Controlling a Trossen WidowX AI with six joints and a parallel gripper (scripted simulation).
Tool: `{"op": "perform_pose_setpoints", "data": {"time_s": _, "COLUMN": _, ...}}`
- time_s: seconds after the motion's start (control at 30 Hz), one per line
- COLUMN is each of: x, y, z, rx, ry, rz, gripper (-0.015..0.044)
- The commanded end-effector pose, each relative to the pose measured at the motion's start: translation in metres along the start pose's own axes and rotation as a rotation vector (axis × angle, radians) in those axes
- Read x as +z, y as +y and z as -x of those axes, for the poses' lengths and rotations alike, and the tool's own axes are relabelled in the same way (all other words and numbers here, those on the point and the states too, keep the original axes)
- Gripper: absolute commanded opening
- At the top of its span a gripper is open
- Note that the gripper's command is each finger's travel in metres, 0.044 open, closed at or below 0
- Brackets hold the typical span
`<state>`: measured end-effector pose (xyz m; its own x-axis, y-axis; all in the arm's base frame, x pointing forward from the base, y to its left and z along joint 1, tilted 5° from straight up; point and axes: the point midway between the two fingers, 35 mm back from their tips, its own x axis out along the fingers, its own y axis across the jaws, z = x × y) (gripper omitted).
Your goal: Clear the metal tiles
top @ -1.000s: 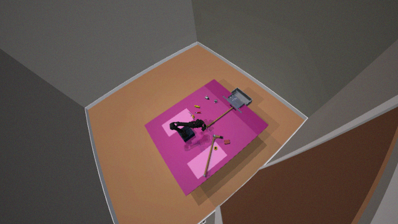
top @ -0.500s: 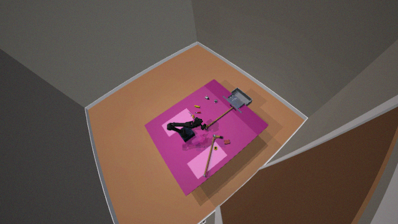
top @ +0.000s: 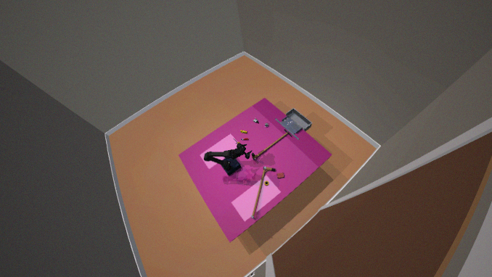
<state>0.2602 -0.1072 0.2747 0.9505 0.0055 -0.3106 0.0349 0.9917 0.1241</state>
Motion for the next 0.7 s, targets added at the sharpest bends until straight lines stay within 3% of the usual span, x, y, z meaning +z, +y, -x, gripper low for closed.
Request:
{"op": "perform_pose_setpoints", "data": {"time_s": 0.0, "x": 0.018, "y": 0.008, "z": 0.017, "rx": 0.012, "ry": -0.06, "rz": 0.017, "gripper": 0.044}}
{"op": "perform_pose_setpoints", "data": {"time_s": 0.23, "x": 0.041, "y": 0.021, "z": 0.043, "rx": 0.024, "ry": -0.142, "rz": 0.055, "gripper": 0.044}}
{"op": "perform_pose_setpoints", "data": {"time_s": 0.67, "x": 0.041, "y": 0.021, "z": 0.043, "rx": 0.023, "ry": -0.143, "rz": 0.057, "gripper": 0.044}}
